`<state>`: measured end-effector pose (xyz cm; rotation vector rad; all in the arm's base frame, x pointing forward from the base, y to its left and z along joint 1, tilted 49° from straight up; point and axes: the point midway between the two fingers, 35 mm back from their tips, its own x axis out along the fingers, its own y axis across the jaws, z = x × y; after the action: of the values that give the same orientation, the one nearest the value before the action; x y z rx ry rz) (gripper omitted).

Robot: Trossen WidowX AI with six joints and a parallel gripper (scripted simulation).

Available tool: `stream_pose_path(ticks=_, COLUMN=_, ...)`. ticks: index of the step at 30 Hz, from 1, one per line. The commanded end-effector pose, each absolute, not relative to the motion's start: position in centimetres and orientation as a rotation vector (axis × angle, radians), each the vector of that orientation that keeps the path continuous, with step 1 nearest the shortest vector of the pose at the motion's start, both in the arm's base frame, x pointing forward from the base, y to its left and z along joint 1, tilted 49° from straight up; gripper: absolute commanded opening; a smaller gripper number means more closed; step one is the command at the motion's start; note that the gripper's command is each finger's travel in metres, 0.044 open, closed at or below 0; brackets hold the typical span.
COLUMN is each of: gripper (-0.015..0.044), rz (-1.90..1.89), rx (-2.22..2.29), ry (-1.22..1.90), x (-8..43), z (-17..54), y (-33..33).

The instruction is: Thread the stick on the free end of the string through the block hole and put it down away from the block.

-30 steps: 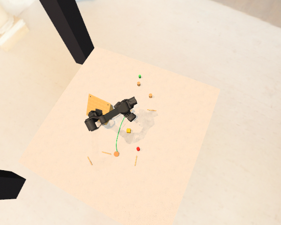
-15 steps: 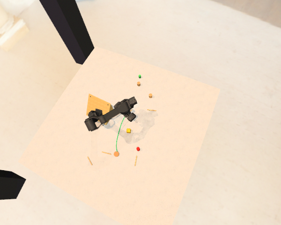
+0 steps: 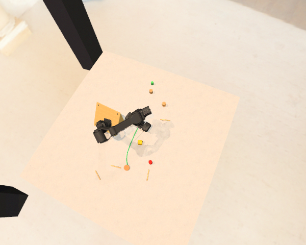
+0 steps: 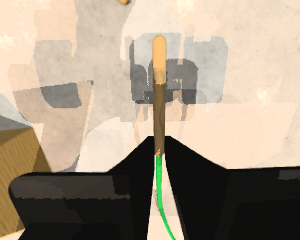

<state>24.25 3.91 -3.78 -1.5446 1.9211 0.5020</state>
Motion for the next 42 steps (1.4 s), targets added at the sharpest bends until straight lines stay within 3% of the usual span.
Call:
stream_pose_path(ticks=1, gripper=0.0000, rz=0.561, rx=-1.584, ry=1.919, x=25.1, z=-3.8, y=4.0)
stream_pose_path(ticks=42, gripper=0.0000, rz=1.130, rx=-1.886, ry=1.853, x=30.5, z=-3.1, y=3.5)
